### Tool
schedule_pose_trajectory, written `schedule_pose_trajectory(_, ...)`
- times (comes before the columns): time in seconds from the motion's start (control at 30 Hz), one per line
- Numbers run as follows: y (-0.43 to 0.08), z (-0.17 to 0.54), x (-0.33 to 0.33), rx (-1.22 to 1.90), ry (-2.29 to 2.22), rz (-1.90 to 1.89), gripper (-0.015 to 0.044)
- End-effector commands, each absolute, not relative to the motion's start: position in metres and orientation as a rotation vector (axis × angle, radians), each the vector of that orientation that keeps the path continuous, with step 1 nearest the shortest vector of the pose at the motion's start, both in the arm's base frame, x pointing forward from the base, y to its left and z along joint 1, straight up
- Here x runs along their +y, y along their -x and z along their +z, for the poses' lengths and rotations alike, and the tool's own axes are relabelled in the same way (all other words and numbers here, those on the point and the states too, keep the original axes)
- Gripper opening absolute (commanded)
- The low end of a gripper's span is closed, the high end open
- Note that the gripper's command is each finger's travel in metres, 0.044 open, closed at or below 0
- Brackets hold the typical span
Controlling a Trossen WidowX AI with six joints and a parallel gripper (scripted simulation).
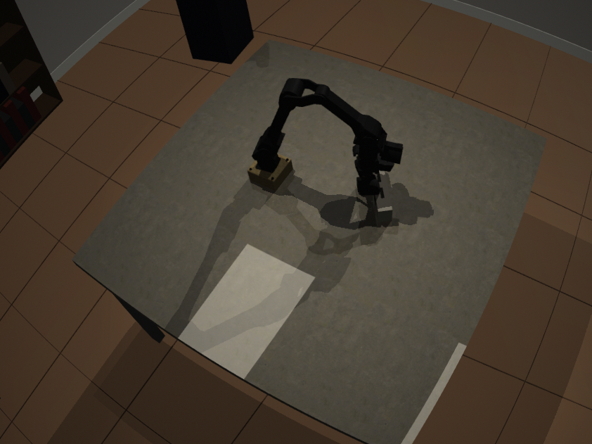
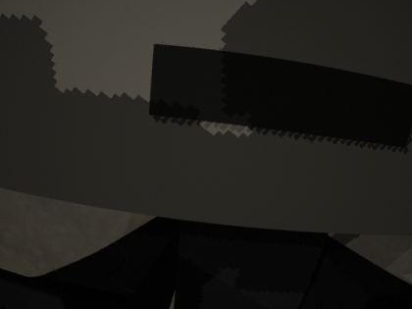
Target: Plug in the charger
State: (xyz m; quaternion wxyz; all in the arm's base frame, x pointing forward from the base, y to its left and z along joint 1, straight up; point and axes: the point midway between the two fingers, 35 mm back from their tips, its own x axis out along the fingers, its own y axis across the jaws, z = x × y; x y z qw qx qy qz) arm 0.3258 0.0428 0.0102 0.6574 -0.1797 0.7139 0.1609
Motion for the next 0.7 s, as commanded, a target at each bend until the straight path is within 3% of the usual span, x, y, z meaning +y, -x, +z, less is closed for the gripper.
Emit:
schedule_pose_trajectory(0.0, -0.3355, 0.0109, 0.0481, 1.582, 0.404, 0.371, 0.0000)
schedule_pose_trajectory(0.43, -0.3259, 0.0100, 0.0429, 1.618, 0.407, 0.365, 0.0000)
schedule_pose_trajectory(0.67, -0.3259, 0.0100, 0.0429, 1.618, 0.407, 0.365, 0.0184)
